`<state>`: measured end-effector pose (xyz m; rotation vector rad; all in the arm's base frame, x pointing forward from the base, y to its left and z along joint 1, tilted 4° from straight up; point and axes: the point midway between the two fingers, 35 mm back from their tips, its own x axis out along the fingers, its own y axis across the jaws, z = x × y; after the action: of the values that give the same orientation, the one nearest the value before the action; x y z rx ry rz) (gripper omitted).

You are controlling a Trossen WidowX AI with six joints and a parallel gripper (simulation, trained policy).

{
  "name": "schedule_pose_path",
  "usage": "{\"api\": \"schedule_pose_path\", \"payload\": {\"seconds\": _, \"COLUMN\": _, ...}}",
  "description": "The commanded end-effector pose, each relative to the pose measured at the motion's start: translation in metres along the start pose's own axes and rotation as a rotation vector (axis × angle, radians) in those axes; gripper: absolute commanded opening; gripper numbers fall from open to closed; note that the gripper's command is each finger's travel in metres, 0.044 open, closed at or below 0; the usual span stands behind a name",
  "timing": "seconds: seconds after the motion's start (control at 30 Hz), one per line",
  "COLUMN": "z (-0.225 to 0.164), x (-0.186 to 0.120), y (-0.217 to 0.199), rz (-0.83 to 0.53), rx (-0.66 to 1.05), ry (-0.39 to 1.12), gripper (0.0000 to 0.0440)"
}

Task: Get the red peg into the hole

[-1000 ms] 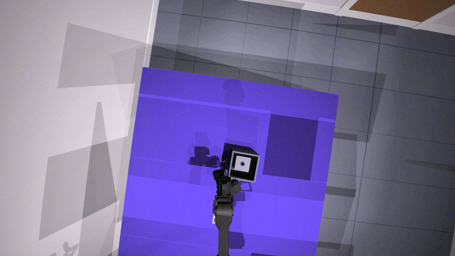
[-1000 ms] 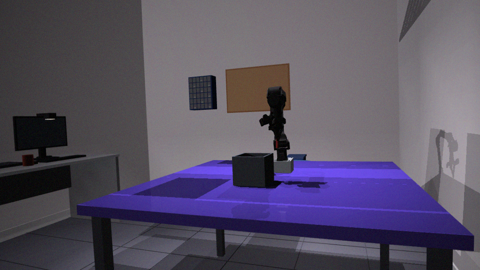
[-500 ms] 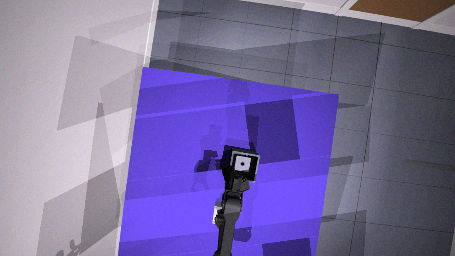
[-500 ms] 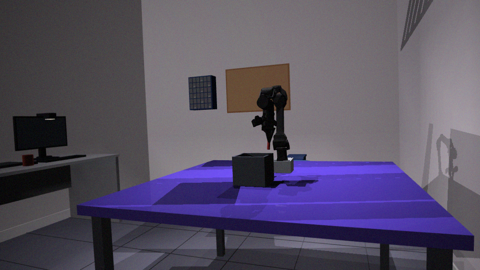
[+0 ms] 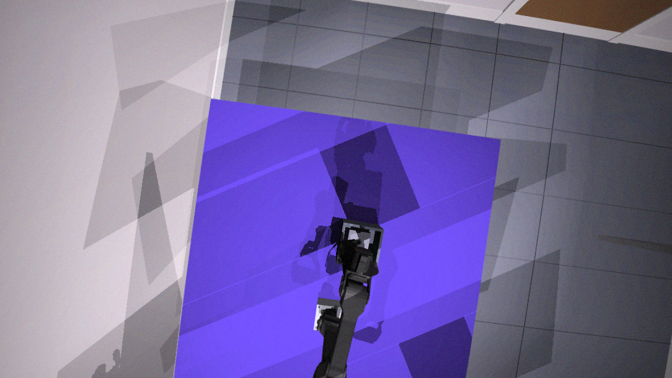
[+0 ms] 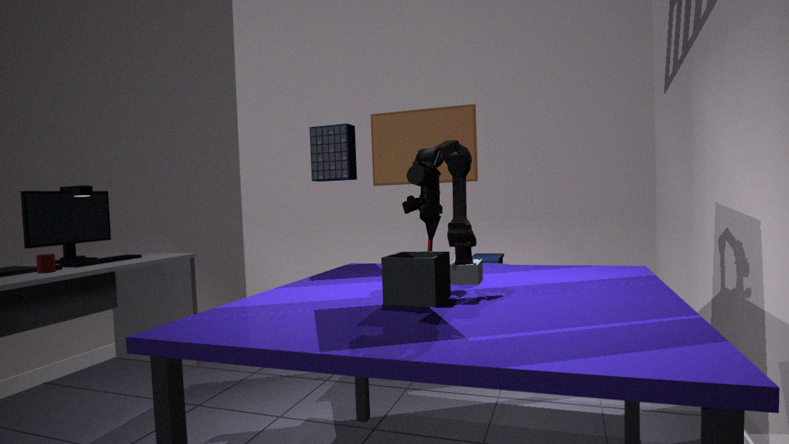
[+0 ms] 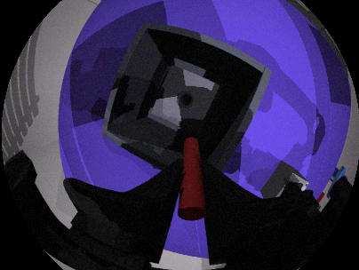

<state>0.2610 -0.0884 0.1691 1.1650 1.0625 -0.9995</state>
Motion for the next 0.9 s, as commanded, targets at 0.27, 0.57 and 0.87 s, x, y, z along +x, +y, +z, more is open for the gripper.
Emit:
{"api": "schedule_pose_path", "payload": {"seconds": 0.27, "z": 0.022, "x": 0.027, "y": 0.002, "rz": -0.028, "rx": 0.0, "ry": 0.008, "gripper": 0.0}}
{"api": "schedule_pose_path", "payload": {"seconds": 0.57, "z": 0.033, "x": 0.05, "y": 0.005, "rz": -0.031, "rx": -0.005, "ry": 0.017, "gripper": 0.0}}
{"api": "schedule_pose_path", "payload": {"seconds": 0.87, "z": 0.04, "x": 0.072, "y": 0.011, "rz": -0.025, "rx": -0.023, "ry": 0.03, "gripper": 0.0}}
